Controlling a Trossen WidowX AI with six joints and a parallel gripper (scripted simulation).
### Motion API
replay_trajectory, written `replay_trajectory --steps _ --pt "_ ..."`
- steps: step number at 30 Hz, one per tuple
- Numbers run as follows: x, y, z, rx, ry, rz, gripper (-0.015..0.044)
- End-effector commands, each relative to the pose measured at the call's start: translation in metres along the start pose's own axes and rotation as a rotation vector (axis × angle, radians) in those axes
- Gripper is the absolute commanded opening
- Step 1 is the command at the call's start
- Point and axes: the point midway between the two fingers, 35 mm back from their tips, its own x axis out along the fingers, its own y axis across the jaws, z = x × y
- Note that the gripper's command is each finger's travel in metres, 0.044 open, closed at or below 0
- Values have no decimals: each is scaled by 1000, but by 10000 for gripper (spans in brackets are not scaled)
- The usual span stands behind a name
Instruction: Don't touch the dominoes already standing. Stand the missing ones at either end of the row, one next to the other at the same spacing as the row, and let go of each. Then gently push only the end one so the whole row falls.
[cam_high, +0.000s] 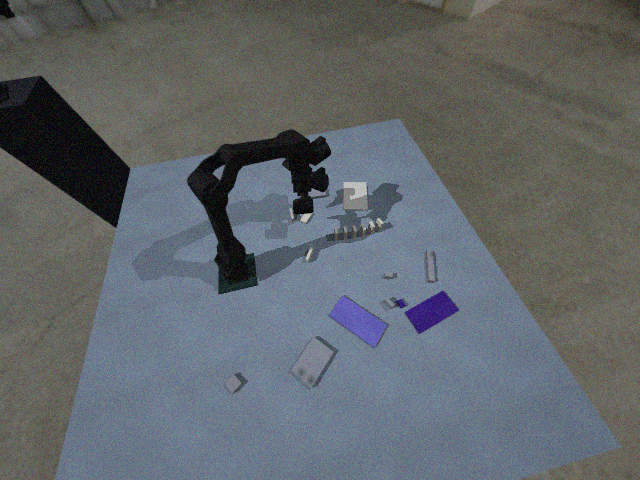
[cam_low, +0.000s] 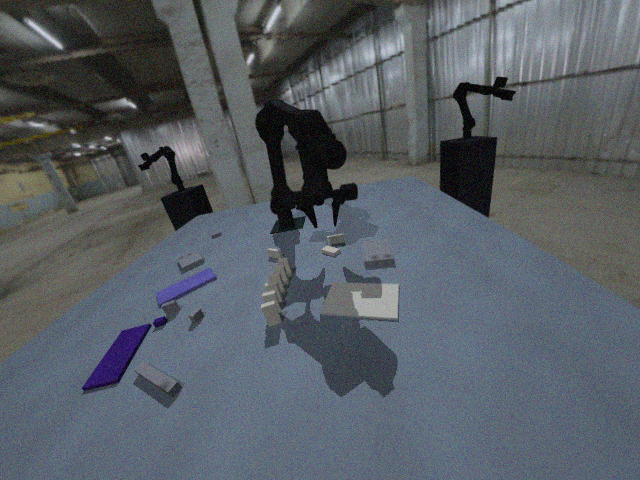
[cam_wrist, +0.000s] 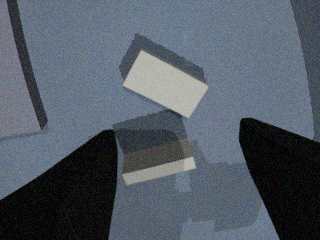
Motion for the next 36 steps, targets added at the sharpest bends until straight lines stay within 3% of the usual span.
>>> replay_trajectory --steps 1,5,22,30,36 --pt "-1 10 5 -561 0 -2 341" --pt "-1 15 6 -937 0 -2 440" --pt "1 16 7 -1000 0 -2 440" --pt "59 16 7 -1000 0 -2 440" --pt "65 15 7 -1000 0 -2 440"
